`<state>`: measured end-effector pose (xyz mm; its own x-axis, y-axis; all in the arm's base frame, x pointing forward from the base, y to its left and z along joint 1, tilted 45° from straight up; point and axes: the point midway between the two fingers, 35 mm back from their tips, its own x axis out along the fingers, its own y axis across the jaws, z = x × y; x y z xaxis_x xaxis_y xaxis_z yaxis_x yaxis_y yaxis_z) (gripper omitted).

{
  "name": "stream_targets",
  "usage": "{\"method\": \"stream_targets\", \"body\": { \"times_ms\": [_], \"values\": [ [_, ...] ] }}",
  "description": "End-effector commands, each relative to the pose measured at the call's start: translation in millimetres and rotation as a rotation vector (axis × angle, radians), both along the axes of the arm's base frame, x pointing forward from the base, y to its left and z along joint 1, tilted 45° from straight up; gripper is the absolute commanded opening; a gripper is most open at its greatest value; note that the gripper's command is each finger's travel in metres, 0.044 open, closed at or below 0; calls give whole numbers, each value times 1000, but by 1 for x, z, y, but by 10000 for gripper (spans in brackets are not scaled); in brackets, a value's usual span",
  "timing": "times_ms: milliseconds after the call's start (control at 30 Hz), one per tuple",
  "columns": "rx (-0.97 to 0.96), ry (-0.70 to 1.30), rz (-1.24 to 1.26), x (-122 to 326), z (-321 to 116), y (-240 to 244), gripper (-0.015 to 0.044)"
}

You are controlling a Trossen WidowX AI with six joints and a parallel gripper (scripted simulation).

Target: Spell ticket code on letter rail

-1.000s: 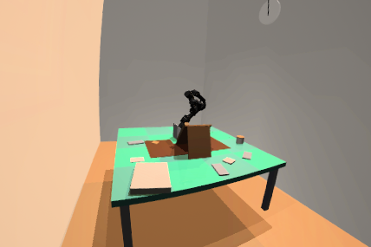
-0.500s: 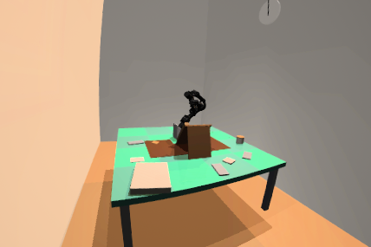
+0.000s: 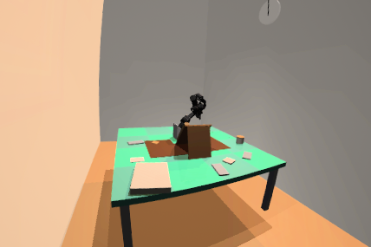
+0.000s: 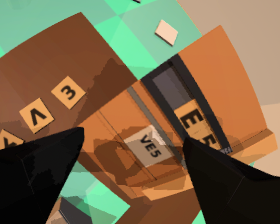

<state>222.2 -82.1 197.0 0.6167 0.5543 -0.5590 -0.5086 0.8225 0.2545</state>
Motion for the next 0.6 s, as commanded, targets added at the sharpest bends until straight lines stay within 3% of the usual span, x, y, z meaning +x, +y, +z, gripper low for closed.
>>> {"method": "stream_targets", "body": {
  "times_ms": [0,567],
  "values": [
    [347,482,-222,13,-20,58,340],
    [604,1011,-545,10,-37,128,340]
  ]
}}
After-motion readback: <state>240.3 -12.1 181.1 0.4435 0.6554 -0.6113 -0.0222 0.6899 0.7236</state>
